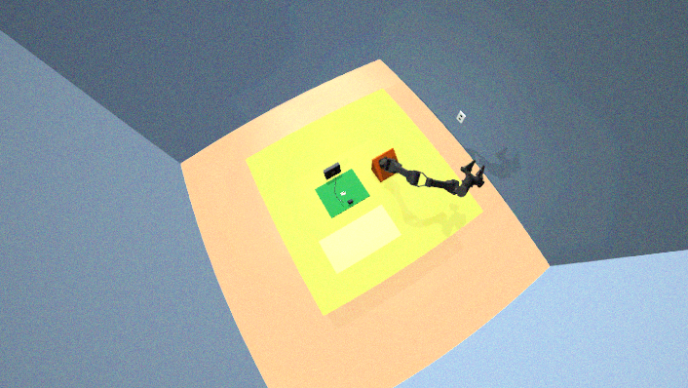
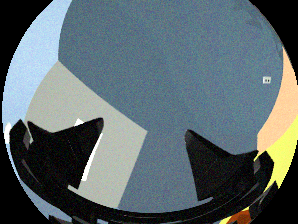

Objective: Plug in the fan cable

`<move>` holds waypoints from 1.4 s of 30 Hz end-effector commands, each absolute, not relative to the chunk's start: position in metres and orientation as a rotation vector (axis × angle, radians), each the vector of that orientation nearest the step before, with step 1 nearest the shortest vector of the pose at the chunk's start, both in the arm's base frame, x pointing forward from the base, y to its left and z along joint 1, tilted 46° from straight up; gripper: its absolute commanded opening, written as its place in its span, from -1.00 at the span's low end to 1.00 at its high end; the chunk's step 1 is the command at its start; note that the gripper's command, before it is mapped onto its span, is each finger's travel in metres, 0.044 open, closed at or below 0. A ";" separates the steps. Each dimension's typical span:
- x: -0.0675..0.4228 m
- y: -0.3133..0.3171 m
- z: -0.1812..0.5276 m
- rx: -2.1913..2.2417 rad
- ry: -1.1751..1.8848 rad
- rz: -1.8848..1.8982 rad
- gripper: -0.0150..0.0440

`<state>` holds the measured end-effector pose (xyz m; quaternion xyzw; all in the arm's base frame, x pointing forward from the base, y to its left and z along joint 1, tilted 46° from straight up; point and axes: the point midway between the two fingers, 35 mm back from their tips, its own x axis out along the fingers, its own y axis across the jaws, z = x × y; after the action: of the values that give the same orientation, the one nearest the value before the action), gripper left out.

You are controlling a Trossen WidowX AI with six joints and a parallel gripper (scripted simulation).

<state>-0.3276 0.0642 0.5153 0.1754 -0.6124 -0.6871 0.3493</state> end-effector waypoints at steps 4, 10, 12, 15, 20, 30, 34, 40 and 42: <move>-0.314 0.161 0.507 0.148 -1.675 -2.059 1.00; -0.278 0.242 0.495 -0.115 -1.729 -2.320 1.00; -0.262 0.268 0.489 -0.202 -1.743 -2.411 1.00; -0.232 0.304 0.481 -0.330 -1.761 -2.550 1.00; -0.172 0.355 0.463 -0.536 -1.785 -2.787 1.00; -0.022 0.413 0.420 -0.890 -1.845 -3.265 1.00; 0.044 0.416 0.399 -0.997 -1.893 -3.447 1.00; 0.140 0.404 0.354 -1.093 -2.166 -3.574 1.00; 0.170 0.395 0.336 -1.115 -2.310 -3.563 1.00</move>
<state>0.1218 0.4081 0.3639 -0.2133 -0.4170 -0.7040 -0.5340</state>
